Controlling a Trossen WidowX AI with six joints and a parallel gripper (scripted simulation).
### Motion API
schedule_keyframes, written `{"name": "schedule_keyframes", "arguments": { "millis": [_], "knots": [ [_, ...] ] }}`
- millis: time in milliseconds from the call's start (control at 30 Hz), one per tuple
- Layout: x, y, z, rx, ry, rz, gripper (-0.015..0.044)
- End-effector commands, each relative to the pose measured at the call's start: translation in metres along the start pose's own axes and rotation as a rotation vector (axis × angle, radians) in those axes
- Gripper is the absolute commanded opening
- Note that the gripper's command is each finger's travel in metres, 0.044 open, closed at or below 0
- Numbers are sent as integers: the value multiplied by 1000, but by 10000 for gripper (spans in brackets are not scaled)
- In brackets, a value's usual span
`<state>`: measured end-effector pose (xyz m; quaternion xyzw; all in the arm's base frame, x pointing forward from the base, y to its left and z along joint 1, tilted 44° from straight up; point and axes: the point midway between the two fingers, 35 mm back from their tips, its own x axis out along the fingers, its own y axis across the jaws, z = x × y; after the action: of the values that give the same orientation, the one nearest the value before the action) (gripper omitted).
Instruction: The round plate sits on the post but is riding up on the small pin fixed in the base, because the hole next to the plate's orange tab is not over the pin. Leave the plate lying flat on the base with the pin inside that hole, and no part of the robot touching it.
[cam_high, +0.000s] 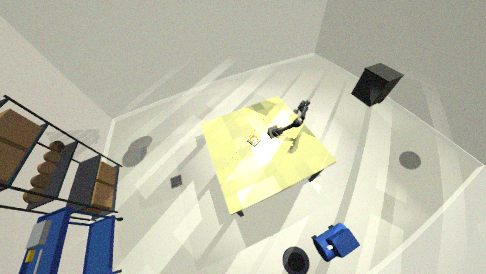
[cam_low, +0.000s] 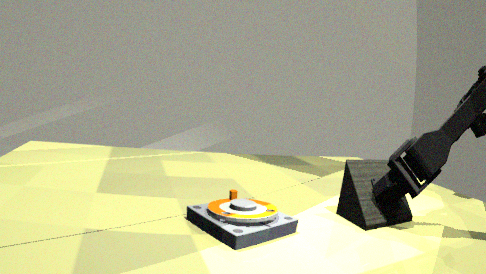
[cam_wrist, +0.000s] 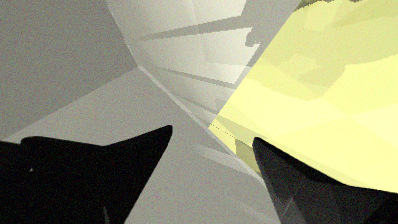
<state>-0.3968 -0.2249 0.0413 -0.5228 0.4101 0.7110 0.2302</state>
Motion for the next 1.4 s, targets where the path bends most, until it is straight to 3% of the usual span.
{"name": "schedule_keyframes", "arguments": {
  "millis": [0, 233, 300, 467, 833, 967, 1367],
  "knots": [
    [-1, 0, -2, -16, 3, 0, 374],
    [-13, -26, -128, -572, 183, -44, 190],
    [-15, -33, -143, -634, 206, -50, 137],
    [-30, -87, -233, -1043, 361, -80, 6],
    [-70, -208, -340, -1732, 629, -124, 0],
    [-96, -279, -371, -2100, 781, -128, 0],
    [-158, -442, -381, -2879, 1206, -93, 0]
  ]
}}
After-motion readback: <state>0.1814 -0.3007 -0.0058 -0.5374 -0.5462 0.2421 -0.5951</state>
